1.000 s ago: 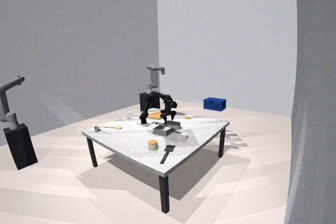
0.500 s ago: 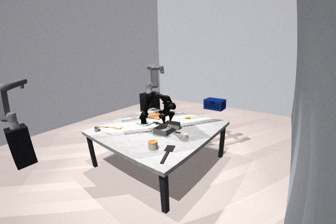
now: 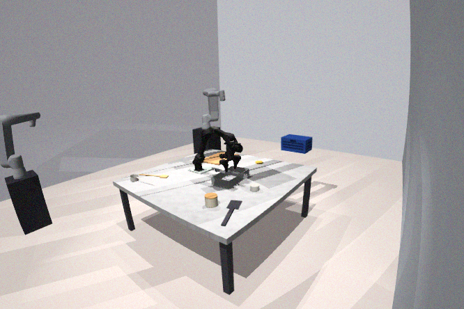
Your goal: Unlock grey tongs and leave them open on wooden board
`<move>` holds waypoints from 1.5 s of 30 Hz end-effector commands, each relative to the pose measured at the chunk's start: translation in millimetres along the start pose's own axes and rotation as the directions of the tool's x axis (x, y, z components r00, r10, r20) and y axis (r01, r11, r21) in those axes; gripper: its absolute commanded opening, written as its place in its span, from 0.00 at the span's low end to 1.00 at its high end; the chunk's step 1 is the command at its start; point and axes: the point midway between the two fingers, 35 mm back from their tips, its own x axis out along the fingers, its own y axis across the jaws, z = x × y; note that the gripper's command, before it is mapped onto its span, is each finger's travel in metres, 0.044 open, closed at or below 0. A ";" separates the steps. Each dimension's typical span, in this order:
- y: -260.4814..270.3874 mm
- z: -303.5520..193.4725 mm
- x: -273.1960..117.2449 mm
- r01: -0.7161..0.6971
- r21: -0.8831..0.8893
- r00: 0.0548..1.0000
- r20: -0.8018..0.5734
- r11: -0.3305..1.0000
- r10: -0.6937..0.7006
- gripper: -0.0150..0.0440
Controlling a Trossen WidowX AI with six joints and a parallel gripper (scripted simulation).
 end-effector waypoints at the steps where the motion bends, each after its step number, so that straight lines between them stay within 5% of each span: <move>1: 0.9 0.3 9.3 -0.004 -0.006 1.000 0.004 1.000 0.004 1.00; 36: 0.9 2.2 60.7 -0.004 -0.007 1.000 0.005 1.000 0.004 1.00; 45: 0.4 1.2 56.9 0.000 0.000 1.000 0.003 1.000 0.000 0.60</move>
